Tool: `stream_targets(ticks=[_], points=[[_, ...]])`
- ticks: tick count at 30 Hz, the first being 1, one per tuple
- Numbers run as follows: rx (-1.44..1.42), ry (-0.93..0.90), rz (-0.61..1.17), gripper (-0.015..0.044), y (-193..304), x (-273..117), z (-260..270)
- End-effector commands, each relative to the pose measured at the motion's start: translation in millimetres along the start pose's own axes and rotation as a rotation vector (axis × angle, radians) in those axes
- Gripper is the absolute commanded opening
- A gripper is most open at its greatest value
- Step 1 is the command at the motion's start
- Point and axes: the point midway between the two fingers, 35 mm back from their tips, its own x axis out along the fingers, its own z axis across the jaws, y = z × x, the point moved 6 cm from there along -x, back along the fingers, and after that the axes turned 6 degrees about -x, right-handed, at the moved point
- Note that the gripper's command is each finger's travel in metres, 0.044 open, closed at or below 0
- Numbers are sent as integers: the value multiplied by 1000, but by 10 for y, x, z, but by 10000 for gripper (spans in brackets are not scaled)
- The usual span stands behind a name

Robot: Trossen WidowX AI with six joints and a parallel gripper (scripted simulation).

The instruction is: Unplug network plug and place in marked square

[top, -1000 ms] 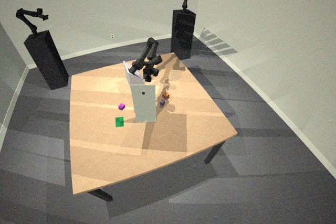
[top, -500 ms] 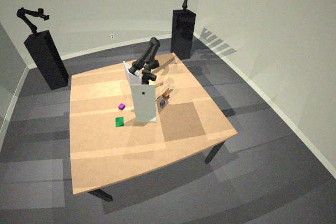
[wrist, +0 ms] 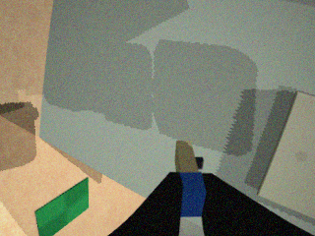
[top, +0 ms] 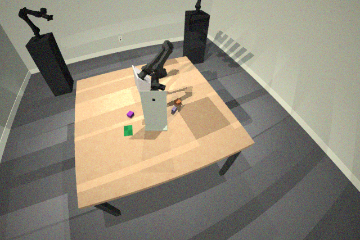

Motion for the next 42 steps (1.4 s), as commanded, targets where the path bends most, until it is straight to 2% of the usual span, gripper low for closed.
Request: stream_targets(ticks=[1,18,35,42], points=[[-32,-54,-53,0,16,47,136],[-124,-224,-266,0,45,115,602],[-190,-357,-500,0,47,13,1033],[-192,-362,-509,0,46,8,1051]])
